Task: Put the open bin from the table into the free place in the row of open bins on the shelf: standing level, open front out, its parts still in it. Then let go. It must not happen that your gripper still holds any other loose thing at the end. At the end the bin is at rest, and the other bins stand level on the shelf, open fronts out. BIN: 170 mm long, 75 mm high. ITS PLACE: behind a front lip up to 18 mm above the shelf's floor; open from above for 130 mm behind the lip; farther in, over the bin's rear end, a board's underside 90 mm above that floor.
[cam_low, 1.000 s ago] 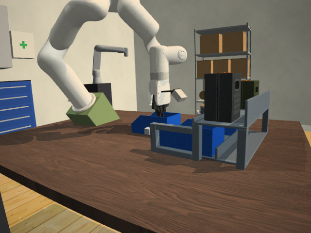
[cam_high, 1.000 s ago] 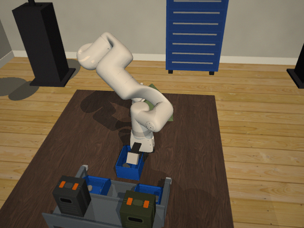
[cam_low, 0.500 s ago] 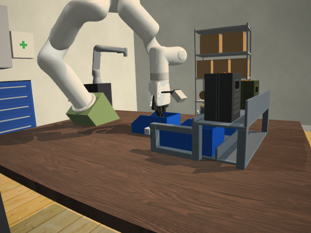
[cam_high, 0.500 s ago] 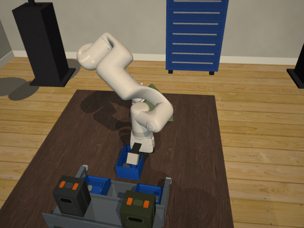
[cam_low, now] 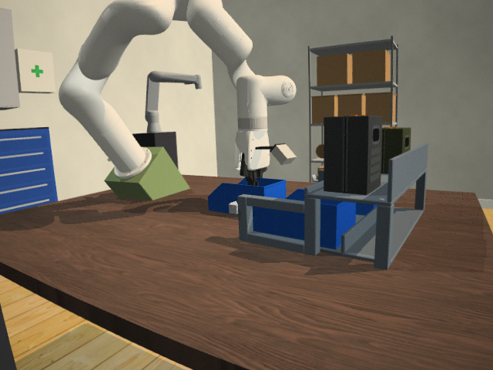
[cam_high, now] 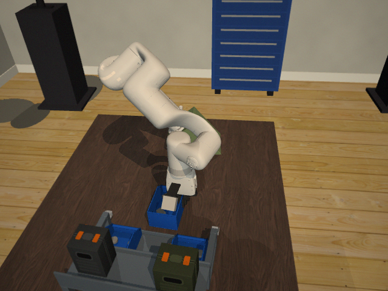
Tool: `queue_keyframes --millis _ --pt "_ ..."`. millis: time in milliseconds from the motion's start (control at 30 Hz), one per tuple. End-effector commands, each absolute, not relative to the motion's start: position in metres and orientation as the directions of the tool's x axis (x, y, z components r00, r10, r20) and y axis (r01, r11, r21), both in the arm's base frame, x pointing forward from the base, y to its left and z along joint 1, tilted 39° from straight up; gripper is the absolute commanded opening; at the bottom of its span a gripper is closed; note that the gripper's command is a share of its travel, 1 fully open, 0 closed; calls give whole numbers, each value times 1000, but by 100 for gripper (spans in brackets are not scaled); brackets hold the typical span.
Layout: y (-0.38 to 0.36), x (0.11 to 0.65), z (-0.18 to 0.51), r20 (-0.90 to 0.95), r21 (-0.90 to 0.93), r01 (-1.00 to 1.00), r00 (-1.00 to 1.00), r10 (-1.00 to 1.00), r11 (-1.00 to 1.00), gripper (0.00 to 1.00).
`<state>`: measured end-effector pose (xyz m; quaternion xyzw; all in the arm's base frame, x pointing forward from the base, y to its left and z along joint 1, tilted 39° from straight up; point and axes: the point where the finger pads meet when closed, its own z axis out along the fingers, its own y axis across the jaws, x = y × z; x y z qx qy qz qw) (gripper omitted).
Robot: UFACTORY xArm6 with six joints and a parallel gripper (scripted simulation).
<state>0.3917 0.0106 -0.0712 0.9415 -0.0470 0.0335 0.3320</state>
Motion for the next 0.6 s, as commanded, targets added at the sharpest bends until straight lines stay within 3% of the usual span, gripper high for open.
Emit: queue_keyframes --millis 0,567 --pt "11 393 -71 96 621 -111 993 -65 -776 0" --pt "9 394 -74 96 621 -111 993 -65 -776 0"
